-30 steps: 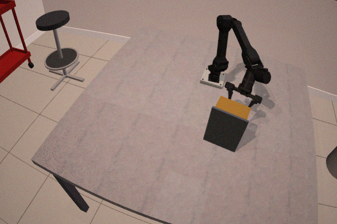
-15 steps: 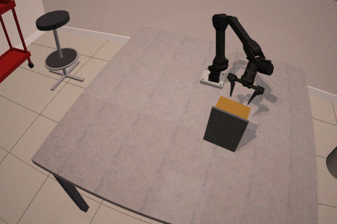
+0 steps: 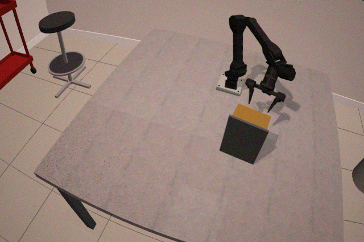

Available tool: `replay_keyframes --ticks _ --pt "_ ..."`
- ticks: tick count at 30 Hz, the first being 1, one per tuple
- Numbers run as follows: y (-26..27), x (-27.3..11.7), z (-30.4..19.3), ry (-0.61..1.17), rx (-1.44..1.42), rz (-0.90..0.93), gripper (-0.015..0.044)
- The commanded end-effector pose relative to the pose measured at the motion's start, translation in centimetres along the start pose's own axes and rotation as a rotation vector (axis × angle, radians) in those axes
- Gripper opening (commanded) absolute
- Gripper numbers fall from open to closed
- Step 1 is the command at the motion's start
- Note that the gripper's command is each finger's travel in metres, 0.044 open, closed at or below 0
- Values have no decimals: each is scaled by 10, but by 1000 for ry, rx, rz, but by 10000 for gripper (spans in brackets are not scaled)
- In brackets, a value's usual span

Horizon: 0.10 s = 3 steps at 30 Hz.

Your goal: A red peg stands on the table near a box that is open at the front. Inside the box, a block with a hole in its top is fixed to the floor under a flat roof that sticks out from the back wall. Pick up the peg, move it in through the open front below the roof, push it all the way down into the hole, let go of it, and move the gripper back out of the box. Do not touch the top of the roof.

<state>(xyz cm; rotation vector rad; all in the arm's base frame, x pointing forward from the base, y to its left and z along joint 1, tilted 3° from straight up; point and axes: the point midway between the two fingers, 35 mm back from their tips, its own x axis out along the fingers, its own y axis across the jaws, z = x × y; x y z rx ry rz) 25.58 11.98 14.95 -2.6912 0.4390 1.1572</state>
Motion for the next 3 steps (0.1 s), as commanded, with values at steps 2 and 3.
replay_keyframes --ticks 2,3 --pt "1 0 -1 3 7 2 440" --pt "1 0 -1 3 7 2 440"
